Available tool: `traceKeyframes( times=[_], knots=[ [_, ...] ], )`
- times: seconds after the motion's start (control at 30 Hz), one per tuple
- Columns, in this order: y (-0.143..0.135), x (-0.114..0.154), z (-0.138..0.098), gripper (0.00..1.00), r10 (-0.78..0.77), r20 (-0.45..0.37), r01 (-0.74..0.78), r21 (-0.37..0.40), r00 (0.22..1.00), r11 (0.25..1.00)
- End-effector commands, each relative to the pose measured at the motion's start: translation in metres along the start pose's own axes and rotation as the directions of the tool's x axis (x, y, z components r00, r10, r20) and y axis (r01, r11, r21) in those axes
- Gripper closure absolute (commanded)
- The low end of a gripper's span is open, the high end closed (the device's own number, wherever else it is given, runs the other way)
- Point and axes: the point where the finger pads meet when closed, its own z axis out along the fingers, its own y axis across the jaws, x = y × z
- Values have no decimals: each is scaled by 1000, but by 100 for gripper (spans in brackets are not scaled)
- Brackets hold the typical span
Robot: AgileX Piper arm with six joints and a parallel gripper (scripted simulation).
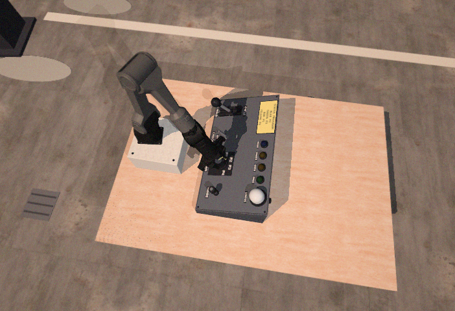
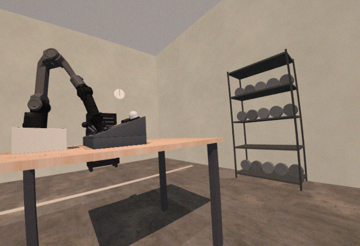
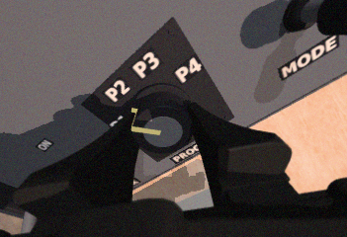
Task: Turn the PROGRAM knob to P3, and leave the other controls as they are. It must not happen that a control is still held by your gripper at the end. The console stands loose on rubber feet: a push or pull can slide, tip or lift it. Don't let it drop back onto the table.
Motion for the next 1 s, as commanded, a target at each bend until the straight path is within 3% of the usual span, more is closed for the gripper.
traceKeyframes(
  times=[0.0, 0.4, 0.97],
  knots=[
    [0, 0, 0, 100, 50, 0, -50, 0, 999, 999],
    [0, 0, 0, 100, 304, 0, -304, 0, 953, 953],
    [0, 0, 0, 100, 636, 0, -636, 0, 772, 772]
  ],
)
